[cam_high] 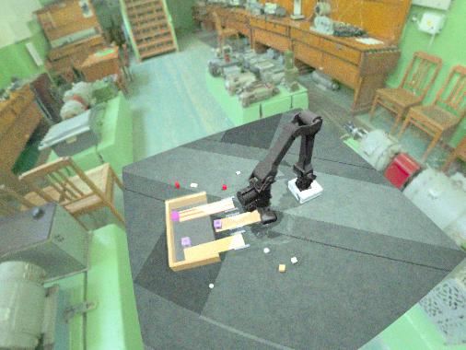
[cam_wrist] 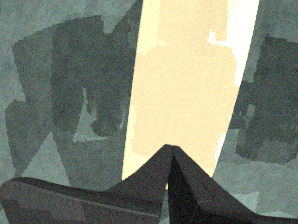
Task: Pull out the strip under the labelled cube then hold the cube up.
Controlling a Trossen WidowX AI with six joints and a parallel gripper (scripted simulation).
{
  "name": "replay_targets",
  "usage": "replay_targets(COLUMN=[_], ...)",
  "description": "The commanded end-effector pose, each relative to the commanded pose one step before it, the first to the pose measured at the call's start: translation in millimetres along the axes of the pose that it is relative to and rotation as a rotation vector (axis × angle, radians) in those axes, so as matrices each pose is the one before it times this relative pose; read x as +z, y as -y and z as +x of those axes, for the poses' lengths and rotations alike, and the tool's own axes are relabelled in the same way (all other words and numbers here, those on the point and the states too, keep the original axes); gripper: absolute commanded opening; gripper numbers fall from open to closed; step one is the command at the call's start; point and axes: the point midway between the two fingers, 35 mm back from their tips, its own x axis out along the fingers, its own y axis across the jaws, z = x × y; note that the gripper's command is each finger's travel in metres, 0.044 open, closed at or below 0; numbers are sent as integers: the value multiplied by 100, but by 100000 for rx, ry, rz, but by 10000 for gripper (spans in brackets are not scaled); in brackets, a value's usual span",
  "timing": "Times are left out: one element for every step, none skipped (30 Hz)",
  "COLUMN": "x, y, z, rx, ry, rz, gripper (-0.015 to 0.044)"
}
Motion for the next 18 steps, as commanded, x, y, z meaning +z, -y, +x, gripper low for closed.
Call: replay_targets(x=[-1492,-141,-161,-168,-156,-155,-152,-152,-151,-152,-117,-86,-51,-18,0,0,0,0], y=[187,-1,-1,0,-1,0,-1,0,-1,-1,-1,0,0,0,0,0,0,0], z=[494,2,1,2,1,2,1,2,1,2,1,1,1,0,0,0,0,0], rx=[-775,1,1,1,1,1,1,1,1,1,1,0,0,0,0,0,0,0], ry=[-2774,-12,-13,-14,-13,-13,-13,-13,-13,-13,-10,-7,-4,-1,0,0,0,0], rz=[115,0,0,0,0,0,0,0,0,0,0,0,0,0,0,0,0,0], gripper=[0,0,0,0,0,0,0,0,0,0,0,0,0,0,0,0,0,0])
